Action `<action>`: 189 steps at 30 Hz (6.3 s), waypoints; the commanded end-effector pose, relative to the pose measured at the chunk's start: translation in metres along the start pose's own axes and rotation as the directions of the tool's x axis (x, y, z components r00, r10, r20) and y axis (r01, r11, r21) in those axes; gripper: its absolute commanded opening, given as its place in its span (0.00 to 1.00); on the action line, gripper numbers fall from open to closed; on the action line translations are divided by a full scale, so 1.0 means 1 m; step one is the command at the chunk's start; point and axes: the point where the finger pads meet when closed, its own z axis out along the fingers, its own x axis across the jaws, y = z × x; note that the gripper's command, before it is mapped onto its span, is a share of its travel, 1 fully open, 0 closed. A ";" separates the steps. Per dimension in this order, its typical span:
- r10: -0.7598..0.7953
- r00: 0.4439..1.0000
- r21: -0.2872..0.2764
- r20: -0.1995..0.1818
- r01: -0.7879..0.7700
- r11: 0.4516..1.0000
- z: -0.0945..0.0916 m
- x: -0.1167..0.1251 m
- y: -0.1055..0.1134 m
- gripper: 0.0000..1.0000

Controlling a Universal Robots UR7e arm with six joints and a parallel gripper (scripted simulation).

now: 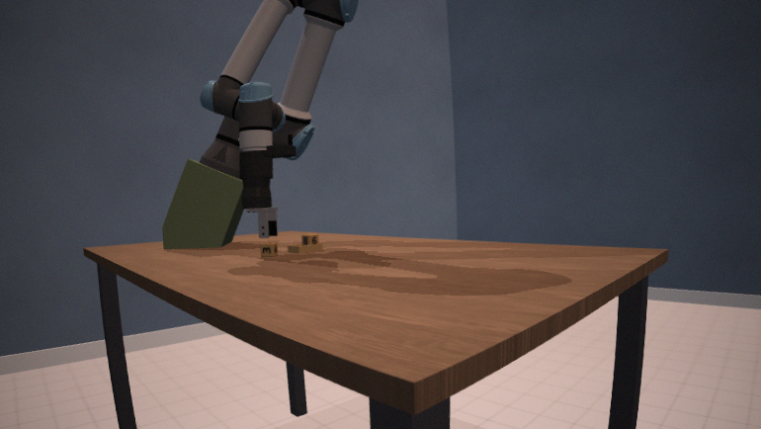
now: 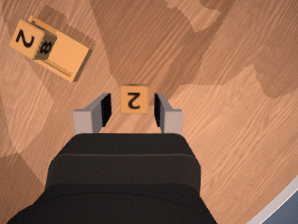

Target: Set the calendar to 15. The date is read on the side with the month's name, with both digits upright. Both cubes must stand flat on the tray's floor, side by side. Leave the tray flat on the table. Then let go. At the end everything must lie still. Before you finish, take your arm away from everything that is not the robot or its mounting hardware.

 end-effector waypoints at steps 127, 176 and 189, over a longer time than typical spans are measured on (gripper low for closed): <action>0.000 1.000 0.000 -0.001 0.000 1.000 0.033 0.000 0.000 0.57; 0.000 1.000 0.000 -0.001 0.000 1.000 0.006 0.000 0.000 0.57; 0.000 1.000 0.000 -0.001 0.000 1.000 -0.031 0.000 0.000 0.57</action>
